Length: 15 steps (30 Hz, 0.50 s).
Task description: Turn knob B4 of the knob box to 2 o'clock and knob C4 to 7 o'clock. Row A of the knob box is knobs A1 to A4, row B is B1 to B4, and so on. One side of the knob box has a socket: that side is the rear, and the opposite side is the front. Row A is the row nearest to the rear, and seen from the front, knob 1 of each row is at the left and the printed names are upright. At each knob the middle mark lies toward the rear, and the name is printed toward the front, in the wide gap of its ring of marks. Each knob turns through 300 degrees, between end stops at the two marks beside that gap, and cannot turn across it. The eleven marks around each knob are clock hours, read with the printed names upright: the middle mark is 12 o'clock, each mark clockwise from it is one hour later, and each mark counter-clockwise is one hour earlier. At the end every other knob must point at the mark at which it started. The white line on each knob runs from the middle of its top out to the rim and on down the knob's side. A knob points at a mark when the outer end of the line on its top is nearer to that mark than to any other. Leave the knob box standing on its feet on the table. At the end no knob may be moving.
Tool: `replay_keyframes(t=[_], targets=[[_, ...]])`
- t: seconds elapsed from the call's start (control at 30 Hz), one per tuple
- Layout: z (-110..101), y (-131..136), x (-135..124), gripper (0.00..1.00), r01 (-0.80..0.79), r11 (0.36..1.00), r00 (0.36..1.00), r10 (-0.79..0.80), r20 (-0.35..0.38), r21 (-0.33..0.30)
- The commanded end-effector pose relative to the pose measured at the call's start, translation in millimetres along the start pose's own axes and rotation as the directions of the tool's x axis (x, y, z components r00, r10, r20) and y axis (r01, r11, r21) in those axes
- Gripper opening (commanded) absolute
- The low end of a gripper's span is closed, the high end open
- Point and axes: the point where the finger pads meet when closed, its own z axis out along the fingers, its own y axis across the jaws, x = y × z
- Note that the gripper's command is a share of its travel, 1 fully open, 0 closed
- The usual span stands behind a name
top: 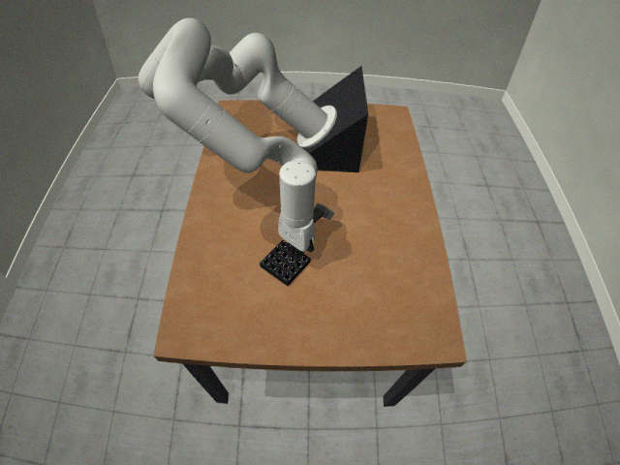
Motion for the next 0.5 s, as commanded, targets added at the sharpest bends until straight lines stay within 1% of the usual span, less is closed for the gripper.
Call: replay_keyframes(t=[0.0, 0.47], targets=[[-0.6, 0.4, -0.5, 0.08, 0.000, 1.000, 1.000, 0.000, 0.001, -0.001], [-0.6, 0.4, -0.5, 0.08, 0.024, 1.000, 1.000, -0.024, 0.001, -0.001]])
